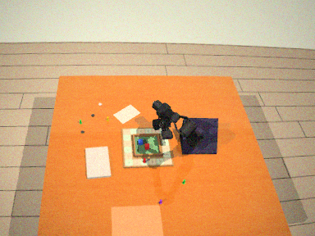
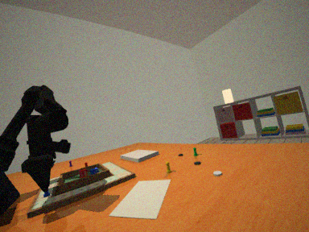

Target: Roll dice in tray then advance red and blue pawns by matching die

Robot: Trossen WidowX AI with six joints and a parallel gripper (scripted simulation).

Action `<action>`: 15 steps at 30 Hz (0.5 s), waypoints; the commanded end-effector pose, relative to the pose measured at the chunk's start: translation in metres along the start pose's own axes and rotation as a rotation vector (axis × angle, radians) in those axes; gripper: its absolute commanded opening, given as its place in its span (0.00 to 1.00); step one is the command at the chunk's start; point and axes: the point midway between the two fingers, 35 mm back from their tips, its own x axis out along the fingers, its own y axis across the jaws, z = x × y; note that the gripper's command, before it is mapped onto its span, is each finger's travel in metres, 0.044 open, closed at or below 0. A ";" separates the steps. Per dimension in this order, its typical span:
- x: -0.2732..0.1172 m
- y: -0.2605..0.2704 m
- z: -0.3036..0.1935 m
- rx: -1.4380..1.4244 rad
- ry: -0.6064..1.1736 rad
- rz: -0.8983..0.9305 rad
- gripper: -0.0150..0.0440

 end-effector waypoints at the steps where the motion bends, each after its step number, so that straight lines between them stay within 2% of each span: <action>1: 0.010 0.002 -0.002 0.006 0.005 0.010 0.59; 4: 0.012 0.002 -0.002 0.006 0.005 0.010 0.59; 10: 0.012 0.002 -0.002 0.006 0.005 0.010 0.33; 15: 0.012 0.002 -0.002 0.006 0.005 0.010 0.27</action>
